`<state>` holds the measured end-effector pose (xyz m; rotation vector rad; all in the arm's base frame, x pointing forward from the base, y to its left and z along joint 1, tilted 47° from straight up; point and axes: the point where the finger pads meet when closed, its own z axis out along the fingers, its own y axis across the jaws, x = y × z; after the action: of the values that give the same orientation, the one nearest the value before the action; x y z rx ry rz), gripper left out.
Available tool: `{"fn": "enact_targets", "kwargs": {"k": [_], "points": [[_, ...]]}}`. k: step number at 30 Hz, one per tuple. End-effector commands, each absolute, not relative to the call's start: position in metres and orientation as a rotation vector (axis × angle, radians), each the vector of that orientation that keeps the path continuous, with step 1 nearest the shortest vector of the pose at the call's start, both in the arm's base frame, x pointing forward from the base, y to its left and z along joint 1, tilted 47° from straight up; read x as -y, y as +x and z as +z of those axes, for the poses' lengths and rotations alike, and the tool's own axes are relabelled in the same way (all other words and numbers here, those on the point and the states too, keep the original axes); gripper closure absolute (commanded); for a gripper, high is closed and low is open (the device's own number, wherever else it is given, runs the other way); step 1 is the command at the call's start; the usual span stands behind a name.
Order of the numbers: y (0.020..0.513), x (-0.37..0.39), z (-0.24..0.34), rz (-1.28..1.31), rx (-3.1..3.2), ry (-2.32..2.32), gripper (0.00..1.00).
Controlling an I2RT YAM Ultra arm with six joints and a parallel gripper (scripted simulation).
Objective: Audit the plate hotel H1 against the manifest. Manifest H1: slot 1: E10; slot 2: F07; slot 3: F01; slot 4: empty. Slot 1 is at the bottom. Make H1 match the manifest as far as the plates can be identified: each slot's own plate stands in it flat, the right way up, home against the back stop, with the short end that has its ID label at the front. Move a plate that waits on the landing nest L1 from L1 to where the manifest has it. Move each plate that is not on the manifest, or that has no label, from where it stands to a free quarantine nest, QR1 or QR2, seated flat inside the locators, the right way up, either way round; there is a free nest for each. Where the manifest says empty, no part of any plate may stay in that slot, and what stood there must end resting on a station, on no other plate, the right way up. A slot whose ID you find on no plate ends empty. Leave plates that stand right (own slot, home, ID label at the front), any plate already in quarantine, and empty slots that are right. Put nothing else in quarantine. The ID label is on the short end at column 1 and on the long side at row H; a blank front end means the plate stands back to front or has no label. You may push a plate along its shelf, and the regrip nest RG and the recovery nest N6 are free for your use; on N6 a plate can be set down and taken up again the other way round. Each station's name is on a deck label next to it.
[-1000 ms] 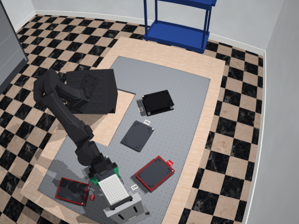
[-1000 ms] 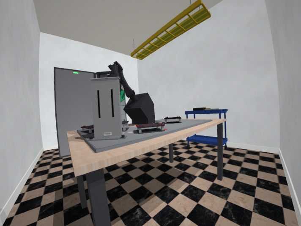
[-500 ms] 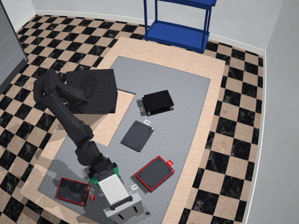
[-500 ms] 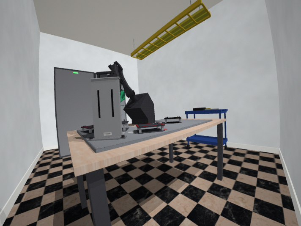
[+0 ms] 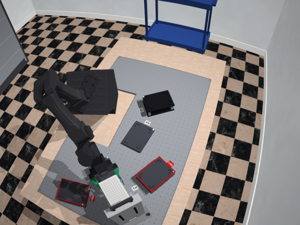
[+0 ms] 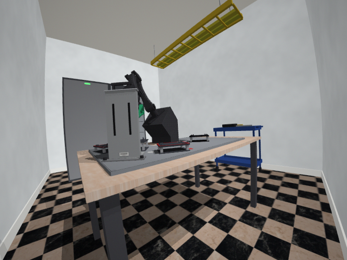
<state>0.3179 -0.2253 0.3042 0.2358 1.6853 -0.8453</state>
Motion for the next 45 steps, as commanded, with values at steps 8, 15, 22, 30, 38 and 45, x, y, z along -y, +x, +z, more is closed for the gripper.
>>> {"fn": "enact_targets", "kwargs": {"k": [8,15,22,30,38,45], "points": [[0.308,0.217,0.306,-0.837,-1.661,0.228,0.13],[0.302,0.216,0.302,-0.841,-1.658,0.230,0.13],[0.295,0.214,0.297,-0.842,-1.658,0.230,0.13],[0.289,0.213,0.291,-0.845,-1.658,0.231,0.13],[0.282,0.210,0.284,-0.843,-1.661,0.228,0.13],[0.279,0.206,0.288,-0.841,-1.646,0.219,0.13]]}}
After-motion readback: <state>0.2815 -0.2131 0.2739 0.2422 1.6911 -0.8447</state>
